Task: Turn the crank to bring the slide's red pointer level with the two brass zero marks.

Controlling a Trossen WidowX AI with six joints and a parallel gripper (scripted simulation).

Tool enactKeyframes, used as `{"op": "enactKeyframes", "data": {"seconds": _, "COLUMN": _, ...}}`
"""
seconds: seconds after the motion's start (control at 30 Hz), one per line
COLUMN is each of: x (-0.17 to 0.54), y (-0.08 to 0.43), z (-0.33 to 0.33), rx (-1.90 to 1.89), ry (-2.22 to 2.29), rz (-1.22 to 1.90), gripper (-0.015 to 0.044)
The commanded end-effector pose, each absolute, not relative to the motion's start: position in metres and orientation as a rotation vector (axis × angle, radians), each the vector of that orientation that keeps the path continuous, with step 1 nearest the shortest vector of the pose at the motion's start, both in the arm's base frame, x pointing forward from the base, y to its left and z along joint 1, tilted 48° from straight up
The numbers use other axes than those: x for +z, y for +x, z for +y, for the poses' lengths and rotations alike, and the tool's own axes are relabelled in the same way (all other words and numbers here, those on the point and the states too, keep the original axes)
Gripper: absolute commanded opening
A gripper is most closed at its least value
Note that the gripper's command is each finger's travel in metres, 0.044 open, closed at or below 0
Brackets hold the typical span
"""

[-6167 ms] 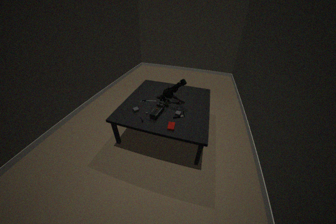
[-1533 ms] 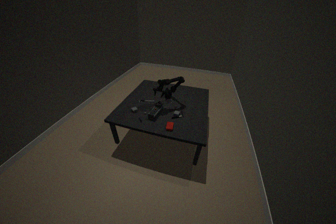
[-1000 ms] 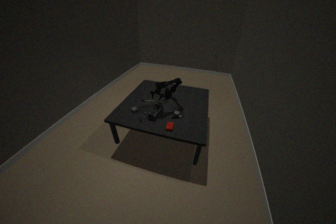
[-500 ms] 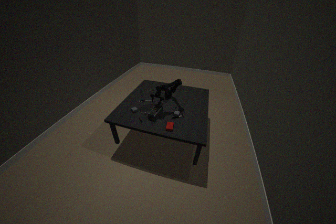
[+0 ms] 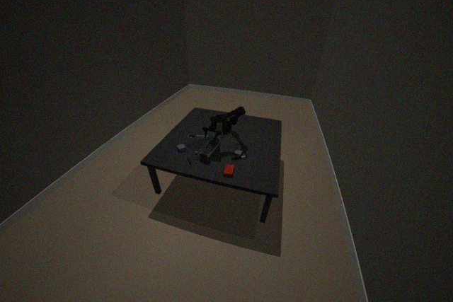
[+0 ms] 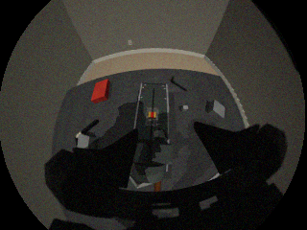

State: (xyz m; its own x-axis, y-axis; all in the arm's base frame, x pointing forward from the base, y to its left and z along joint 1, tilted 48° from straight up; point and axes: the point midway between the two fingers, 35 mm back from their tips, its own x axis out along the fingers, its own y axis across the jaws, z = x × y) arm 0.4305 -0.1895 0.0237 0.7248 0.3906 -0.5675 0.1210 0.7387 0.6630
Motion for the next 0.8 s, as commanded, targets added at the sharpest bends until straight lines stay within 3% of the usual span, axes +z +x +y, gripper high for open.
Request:
{"op": "enactKeyframes", "data": {"seconds": 0.0, "x": 0.0233, "y": 0.4307, "z": -0.1898, "rx": 0.16, "ry": 0.741, "rz": 0.762, "gripper": 0.0388}}
{"op": "enactKeyframes", "data": {"seconds": 0.5, "x": 0.0233, "y": 0.4307, "z": -0.1898, "rx": 0.16, "ry": 0.741, "rz": 0.762, "gripper": 0.0}}
{"op": "enactKeyframes", "data": {"seconds": 0.77, "x": 0.0233, "y": 0.4307, "z": -0.1898, "rx": 0.16, "ry": 0.741, "rz": 0.762, "gripper": 0.0}}
